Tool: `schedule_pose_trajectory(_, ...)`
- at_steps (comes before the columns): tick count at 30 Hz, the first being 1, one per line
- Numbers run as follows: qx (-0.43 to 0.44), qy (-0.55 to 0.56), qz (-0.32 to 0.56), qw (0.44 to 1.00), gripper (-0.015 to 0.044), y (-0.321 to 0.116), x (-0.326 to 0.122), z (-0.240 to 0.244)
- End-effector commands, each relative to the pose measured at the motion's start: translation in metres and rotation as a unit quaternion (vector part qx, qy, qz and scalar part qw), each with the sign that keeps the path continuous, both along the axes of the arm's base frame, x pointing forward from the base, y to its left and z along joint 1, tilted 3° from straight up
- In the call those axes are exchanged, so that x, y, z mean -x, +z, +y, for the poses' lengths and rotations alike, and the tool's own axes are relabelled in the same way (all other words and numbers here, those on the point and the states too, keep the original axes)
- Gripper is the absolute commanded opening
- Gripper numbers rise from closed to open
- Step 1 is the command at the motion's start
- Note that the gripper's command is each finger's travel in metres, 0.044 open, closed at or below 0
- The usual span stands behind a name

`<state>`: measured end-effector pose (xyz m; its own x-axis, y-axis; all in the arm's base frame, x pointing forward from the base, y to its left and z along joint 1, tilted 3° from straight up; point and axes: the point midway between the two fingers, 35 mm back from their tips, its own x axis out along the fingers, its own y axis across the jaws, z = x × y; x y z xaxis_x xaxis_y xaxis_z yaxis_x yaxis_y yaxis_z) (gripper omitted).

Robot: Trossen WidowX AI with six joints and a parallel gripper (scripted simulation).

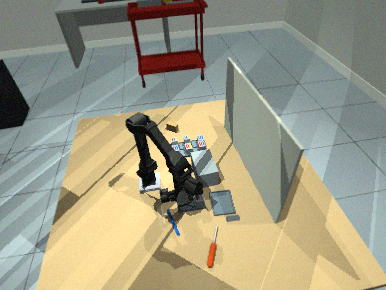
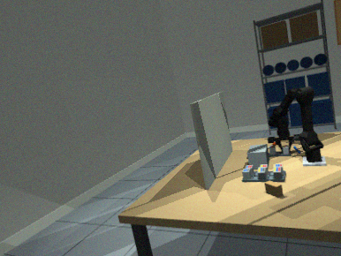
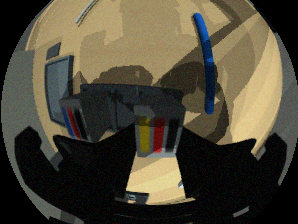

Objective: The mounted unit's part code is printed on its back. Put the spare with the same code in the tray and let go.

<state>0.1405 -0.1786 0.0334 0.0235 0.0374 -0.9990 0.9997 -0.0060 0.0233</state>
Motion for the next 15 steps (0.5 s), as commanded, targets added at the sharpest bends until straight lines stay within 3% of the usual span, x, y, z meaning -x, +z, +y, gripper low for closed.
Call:
schedule_pose_trajectory(1, 0.0, 0.0, 0.0, 1.0, 0.0116, 0.0001, -0.0001, -0.0001)
schedule_pose_trajectory(4, 0.0, 0.0, 0.0, 1.0, 0.0096, 0.0001, -0.0001, -0.0001)
schedule_pose_trajectory(8, 0.0, 0.0, 0.0, 1.0, 0.0, 0.0001, -0.0001, -0.0001)
schedule_pose_trajectory(15, 0.0, 0.0, 0.0, 1.0, 0.0, 0.0001, -0.0001, -0.0001)
